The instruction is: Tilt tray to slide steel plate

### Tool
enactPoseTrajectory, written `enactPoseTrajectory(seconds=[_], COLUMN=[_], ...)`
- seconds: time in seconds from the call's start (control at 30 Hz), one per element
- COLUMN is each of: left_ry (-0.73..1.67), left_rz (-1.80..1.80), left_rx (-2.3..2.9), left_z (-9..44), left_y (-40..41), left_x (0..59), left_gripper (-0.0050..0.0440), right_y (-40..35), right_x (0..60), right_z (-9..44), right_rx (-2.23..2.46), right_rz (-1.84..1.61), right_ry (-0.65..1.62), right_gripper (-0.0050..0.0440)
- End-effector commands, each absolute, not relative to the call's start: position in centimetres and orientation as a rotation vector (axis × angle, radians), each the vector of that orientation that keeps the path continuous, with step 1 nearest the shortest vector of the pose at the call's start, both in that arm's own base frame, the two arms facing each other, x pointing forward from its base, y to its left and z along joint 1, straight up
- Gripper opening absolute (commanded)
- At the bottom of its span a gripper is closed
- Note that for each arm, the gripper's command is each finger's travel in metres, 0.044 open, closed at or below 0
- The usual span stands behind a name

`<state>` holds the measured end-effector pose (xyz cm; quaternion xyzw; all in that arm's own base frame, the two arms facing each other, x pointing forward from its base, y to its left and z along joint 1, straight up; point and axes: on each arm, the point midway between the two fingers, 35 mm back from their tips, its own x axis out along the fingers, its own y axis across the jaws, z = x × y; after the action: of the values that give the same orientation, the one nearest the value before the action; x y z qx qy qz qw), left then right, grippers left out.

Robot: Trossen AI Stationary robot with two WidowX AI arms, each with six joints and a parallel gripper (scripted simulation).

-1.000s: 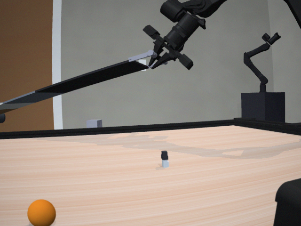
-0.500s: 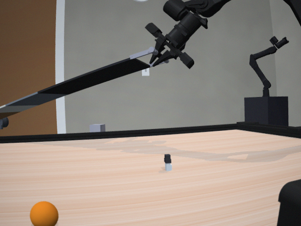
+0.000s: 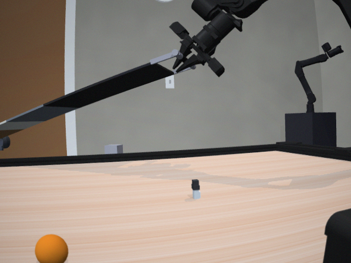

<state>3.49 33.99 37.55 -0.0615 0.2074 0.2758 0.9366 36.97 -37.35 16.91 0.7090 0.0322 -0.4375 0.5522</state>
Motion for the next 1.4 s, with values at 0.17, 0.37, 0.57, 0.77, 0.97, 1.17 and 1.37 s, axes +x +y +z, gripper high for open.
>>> enactPoseTrajectory(seconds=[0.17,0.37,0.57,0.77,0.97,1.17,1.37], left_ry=[0.424,0.424,0.424,0.424,0.424,0.424,0.424], left_rz=[0.564,0.564,0.564,0.564,0.564,0.564,0.564], left_rx=[-0.125,-0.125,-0.125,-0.125,-0.125,-0.125,-0.125], left_z=[37.6,37.6,37.6,37.6,37.6,37.6,37.6], left_y=[34.0,34.0,34.0,34.0,34.0,34.0,34.0], left_x=[3.5,3.5,3.5,3.5,3.5,3.5,3.5], left_gripper=[0.044,0.044,0.044,0.044,0.044,0.044,0.044], right_y=[-37.8,-37.9,-38.0,-38.1,-38.1,-38.2,-38.2], right_x=[37.3,37.4,37.4,37.6,37.7,37.8,37.8], right_z=[20.5,21.0,21.3,21.8,22.2,22.5,22.6], right_rx=[1.658,1.657,1.657,1.655,1.653,1.651,1.648], right_rz=[-0.975,-0.97,-0.966,-0.956,-0.947,-0.938,-0.927], right_ry=[-0.005,-0.011,-0.015,-0.025,-0.035,-0.045,-0.057], right_gripper=[0.0,0.0,0.0,0.0,0.0,0.0,0.0])
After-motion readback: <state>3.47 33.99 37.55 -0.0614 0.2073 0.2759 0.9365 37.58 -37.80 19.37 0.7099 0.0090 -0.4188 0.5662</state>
